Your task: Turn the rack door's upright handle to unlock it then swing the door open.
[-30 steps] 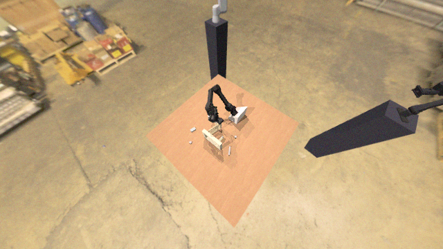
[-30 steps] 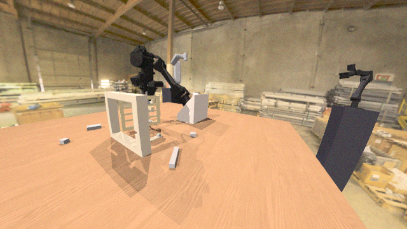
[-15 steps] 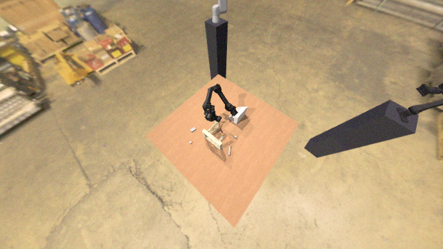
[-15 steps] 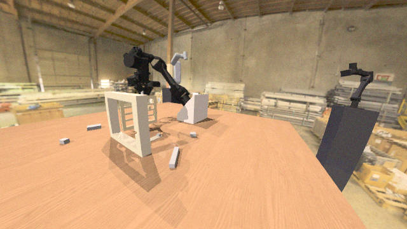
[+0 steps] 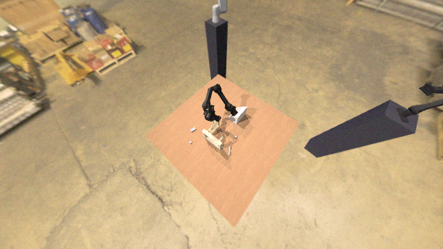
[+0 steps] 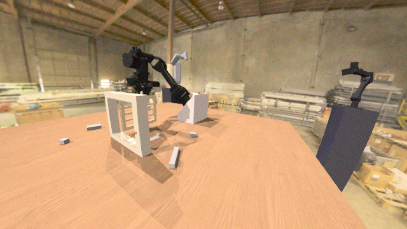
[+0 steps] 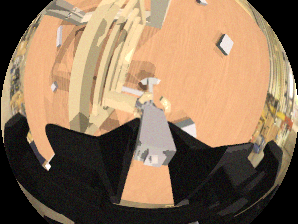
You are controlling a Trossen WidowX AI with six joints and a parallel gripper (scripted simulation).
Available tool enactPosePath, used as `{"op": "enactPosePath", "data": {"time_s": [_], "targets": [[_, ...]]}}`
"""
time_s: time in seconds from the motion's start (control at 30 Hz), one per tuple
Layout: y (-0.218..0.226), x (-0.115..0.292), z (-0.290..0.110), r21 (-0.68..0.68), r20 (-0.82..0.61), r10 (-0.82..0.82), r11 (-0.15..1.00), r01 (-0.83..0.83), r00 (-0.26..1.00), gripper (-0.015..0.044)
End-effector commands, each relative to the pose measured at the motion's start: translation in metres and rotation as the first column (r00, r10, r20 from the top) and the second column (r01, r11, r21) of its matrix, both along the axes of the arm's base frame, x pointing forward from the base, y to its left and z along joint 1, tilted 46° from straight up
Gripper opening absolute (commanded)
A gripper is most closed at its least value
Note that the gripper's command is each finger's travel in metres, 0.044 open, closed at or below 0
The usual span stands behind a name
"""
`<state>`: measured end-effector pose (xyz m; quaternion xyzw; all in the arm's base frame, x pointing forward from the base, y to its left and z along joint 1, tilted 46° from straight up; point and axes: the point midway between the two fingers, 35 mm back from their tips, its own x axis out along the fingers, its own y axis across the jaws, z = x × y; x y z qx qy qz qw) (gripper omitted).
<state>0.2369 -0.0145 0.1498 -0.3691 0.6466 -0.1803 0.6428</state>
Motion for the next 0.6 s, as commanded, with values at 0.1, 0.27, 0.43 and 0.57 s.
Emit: {"op": "enactPosePath", "data": {"time_s": [0.1, 0.27, 0.43, 0.57], "targets": [[0.000, 0.000, 0.001, -0.005, -0.004, 0.007, 1.000, -0.007, 1.000, 0.0192], [0.000, 0.000, 0.001, -0.004, -0.004, 0.008, 1.000, -0.008, 1.000, 0.0280], [0.005, 0.000, 0.006, 0.003, -0.001, 0.029, 1.000, -0.029, 1.000, 0.0280], [0.010, 0.000, 0.011, 0.010, 0.001, 0.049, 0.999, -0.049, 0.999, 0.0280]]}}
